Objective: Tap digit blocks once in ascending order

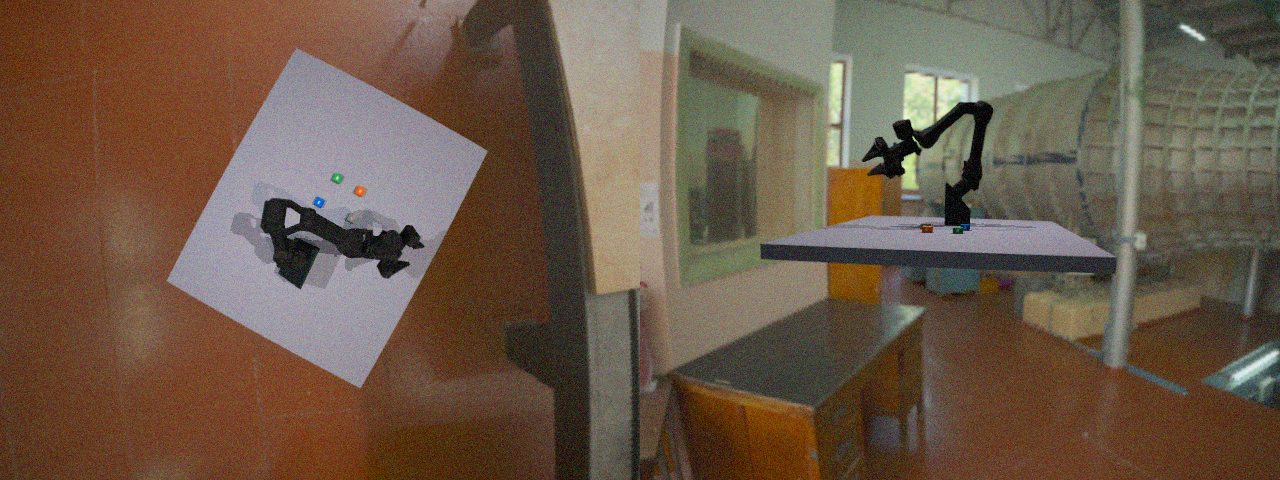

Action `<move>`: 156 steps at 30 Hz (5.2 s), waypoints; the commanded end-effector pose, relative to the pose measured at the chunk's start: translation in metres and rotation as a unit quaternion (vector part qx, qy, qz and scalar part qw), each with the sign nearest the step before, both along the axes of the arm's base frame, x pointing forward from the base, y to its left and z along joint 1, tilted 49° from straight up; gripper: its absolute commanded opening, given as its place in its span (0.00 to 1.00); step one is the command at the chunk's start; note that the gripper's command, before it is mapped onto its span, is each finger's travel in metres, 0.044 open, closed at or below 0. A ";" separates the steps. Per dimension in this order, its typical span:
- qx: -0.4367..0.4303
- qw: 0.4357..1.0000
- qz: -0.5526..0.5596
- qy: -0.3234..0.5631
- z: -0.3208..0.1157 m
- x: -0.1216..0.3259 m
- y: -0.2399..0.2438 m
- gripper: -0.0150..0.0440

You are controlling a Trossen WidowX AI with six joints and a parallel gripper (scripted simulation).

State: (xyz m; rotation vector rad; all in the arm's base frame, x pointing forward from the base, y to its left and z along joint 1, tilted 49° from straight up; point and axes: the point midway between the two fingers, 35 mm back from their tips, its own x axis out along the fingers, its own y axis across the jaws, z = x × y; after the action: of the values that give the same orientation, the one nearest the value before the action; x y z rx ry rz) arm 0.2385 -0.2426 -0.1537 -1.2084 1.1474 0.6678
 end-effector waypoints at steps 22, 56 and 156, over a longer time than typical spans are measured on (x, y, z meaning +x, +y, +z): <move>0.438 0.697 -0.438 0.362 0.107 0.016 0.205 0.93; 0.439 0.694 -0.438 0.365 0.210 -0.014 0.295 0.93; 0.442 0.696 -0.436 0.362 0.068 0.110 0.300 0.35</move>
State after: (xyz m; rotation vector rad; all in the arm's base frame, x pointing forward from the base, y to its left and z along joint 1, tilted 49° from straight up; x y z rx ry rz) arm 0.3435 0.0615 -0.0887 0.5272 1.5805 0.7987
